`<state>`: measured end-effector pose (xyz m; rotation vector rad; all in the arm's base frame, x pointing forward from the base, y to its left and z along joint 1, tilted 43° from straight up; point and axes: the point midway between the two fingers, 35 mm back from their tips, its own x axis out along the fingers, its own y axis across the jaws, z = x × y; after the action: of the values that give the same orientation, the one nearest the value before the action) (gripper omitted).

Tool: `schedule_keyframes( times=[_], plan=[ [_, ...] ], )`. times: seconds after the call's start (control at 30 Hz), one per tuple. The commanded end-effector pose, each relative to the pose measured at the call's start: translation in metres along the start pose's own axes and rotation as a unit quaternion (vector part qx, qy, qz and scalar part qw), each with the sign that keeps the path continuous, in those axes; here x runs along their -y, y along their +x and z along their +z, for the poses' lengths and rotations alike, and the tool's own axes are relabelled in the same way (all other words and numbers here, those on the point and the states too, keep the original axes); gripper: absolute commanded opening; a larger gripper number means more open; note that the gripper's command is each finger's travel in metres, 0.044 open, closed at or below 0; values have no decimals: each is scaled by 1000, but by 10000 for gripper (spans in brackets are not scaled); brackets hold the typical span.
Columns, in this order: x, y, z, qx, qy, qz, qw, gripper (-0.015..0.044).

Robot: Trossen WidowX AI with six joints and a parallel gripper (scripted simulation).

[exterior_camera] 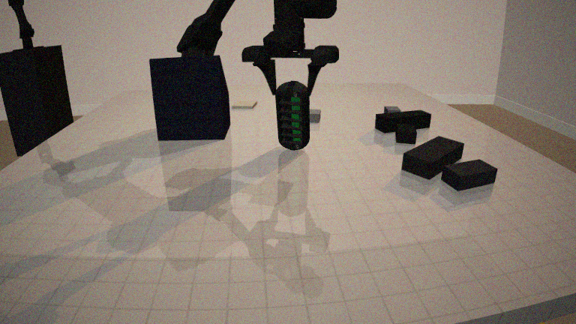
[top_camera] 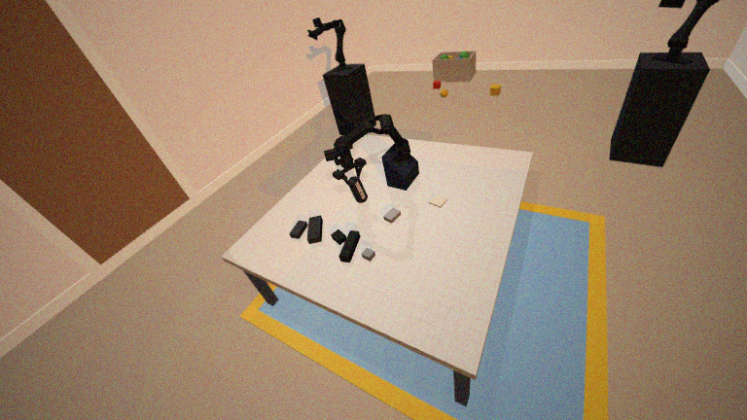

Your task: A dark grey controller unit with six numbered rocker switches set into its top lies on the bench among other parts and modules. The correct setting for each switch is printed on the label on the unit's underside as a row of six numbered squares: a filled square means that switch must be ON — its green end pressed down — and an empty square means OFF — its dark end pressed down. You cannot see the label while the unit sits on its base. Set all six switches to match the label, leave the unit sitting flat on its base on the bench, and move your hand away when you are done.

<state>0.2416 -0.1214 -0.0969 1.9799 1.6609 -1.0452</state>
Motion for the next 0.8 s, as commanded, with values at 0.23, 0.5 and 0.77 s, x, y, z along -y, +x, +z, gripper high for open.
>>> schedule_keyframes(
  times=[0.23,0.5,0.77],
  plan=[
    [1,7,8,12,2,-7,1000,338],
    [1,9,14,19,2,-7,1000,338],
    [2,11,20,19,2,-7,1000,338]
  ],
)
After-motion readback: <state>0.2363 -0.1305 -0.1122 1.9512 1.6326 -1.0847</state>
